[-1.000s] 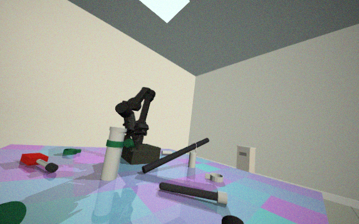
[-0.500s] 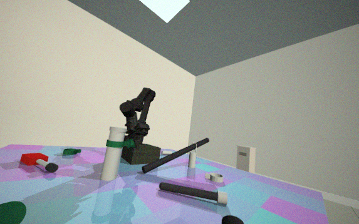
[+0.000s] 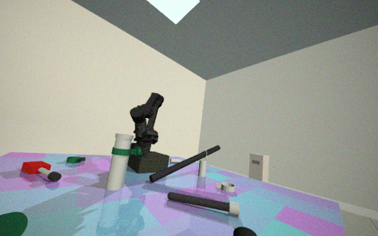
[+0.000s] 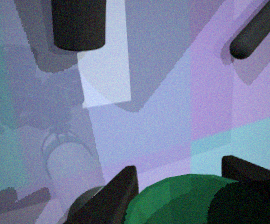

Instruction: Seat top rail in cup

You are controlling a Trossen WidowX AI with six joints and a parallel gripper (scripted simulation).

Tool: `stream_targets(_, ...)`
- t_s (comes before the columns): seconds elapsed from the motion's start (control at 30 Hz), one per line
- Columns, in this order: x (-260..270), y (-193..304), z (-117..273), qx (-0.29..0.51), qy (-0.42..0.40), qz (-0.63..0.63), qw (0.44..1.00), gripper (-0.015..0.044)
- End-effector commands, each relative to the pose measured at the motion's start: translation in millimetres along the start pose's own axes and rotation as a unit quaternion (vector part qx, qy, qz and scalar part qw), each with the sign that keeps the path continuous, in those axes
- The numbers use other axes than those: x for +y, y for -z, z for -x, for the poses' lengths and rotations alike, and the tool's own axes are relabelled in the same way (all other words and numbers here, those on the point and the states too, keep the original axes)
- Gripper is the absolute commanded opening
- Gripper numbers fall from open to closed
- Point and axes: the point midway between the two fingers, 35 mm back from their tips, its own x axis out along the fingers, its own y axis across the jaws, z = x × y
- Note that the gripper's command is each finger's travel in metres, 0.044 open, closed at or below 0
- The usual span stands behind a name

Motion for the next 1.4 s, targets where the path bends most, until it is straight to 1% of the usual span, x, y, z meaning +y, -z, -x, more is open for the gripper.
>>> stream_targets(0.0, -3.8, 0.4, -1.3, 0.009, 0.002, -0.012, 1.000, 0.0000)
stream_targets(0.33, -7.9, 0.6, -3.5, 0.021, 0.003, -0.034, 0.999, 0.0000)
stream_targets(1.1, -4.9, 0.1, -2.7, 0.015, 0.001, -0.025, 1.000, 0.0000)
stream_targets(1.37, -4.9, 0.1, -2.7, 0.015, 0.001, -0.025, 1.000, 0.0210)
